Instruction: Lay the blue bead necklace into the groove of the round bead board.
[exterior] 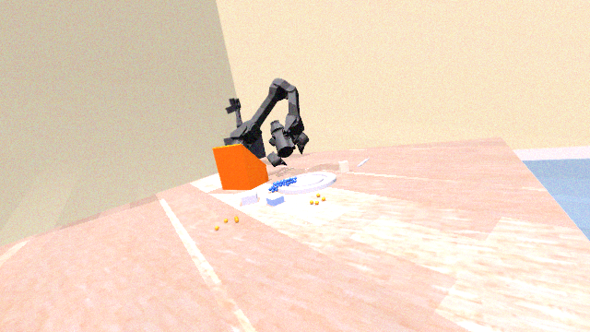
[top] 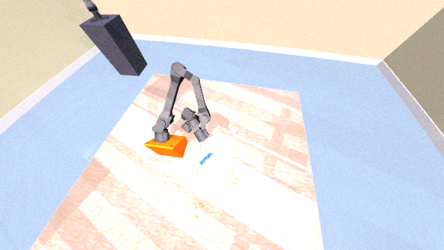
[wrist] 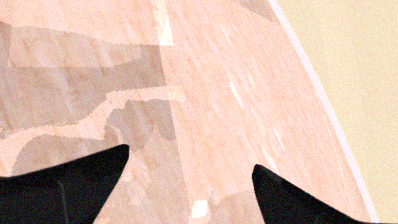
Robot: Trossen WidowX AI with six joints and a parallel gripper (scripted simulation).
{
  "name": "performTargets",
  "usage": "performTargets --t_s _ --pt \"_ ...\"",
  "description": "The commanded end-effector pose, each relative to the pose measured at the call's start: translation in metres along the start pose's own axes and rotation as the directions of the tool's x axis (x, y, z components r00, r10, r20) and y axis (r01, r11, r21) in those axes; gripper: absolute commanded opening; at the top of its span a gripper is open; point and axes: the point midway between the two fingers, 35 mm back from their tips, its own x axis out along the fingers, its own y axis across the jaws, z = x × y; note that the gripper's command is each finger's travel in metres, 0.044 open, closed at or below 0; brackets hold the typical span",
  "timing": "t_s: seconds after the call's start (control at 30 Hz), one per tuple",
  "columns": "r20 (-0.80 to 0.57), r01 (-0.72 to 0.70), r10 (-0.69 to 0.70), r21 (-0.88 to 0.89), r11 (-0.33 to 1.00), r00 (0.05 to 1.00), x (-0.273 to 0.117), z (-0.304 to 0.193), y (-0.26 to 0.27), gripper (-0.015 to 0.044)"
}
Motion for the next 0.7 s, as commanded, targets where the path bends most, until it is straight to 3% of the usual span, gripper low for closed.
performTargets --t_s 0.0,0.17,0.37,0.5,0.67 --pt "-0.001 -0.002 0.002 -0.019 1.0 1.0 0.0 -0.001 0.0 0.0374" --pt "-0.036 -0.062 0.051 -0.487 0.871 0.998 -0.013 -0.018 0.004 0.025" --pt "-0.097 -0.133 0.112 -0.915 0.382 0.989 -0.032 -0.04 0.01 0.025" --pt "-0.141 -0.136 0.147 -0.99 -0.04 0.979 -0.046 -0.054 0.016 0.025" --pt "-0.181 -0.12 0.177 -0.943 -0.31 0.967 -0.058 -0.065 0.021 0.025"
